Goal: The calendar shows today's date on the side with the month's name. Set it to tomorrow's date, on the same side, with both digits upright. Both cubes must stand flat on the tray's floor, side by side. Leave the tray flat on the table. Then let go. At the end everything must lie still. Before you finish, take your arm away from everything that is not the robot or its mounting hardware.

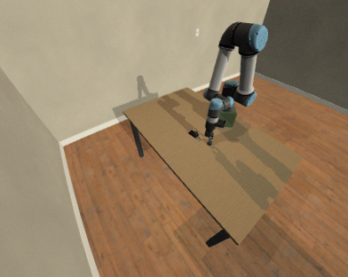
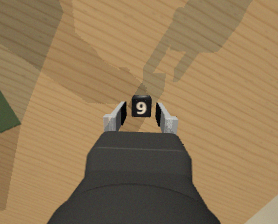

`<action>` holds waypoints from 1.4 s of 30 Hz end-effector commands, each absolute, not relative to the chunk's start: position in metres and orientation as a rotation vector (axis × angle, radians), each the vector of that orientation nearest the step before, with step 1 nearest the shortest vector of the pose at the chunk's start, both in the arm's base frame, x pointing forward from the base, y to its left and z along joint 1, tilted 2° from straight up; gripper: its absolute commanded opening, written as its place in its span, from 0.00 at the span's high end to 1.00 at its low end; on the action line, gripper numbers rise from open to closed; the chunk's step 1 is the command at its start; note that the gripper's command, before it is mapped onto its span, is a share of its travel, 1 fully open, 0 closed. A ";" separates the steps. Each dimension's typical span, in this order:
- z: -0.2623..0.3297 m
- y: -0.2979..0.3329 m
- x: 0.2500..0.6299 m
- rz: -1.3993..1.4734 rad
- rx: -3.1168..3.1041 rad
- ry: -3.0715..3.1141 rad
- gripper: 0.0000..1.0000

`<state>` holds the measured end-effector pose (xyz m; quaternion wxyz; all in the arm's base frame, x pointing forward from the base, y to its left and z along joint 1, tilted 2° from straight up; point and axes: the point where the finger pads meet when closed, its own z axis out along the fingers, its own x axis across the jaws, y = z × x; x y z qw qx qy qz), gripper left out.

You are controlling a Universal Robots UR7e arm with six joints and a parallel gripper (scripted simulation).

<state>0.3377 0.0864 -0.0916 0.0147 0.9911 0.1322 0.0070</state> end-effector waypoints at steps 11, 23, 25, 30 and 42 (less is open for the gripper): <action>-0.071 0.087 0.338 0.024 3.084 0.411 0.13; -0.051 0.088 0.337 0.024 3.084 0.411 0.13; -0.050 0.088 0.337 0.024 3.084 0.411 0.13; -0.051 0.088 0.337 0.023 3.082 0.411 0.13; -0.053 0.089 0.335 0.031 2.937 0.393 0.13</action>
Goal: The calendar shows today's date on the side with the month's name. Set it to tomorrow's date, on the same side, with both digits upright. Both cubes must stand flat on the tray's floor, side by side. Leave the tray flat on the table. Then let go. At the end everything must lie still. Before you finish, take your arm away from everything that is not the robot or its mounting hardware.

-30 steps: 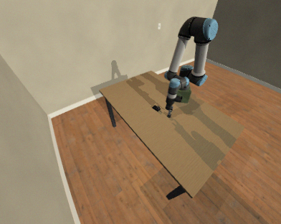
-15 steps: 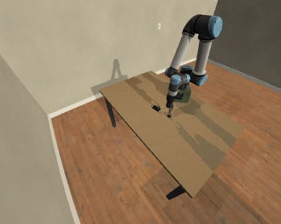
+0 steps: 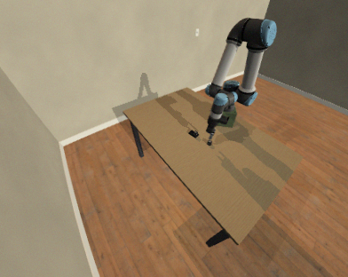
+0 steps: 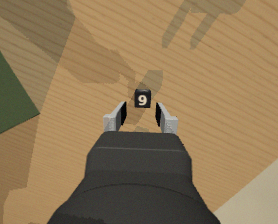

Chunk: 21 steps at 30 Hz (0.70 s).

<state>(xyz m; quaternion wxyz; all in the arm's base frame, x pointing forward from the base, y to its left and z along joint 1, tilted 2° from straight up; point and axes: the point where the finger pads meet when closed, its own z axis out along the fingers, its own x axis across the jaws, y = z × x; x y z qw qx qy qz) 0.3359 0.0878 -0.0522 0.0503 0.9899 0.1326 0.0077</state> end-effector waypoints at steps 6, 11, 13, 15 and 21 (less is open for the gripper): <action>-0.052 0.089 0.336 0.050 2.875 0.384 0.13; -0.051 0.090 0.336 0.069 2.833 0.376 0.13; -0.051 0.090 0.337 0.071 2.828 0.375 0.13; -0.051 0.090 0.337 0.071 2.827 0.375 0.13; -0.051 0.090 0.336 0.070 2.815 0.373 0.13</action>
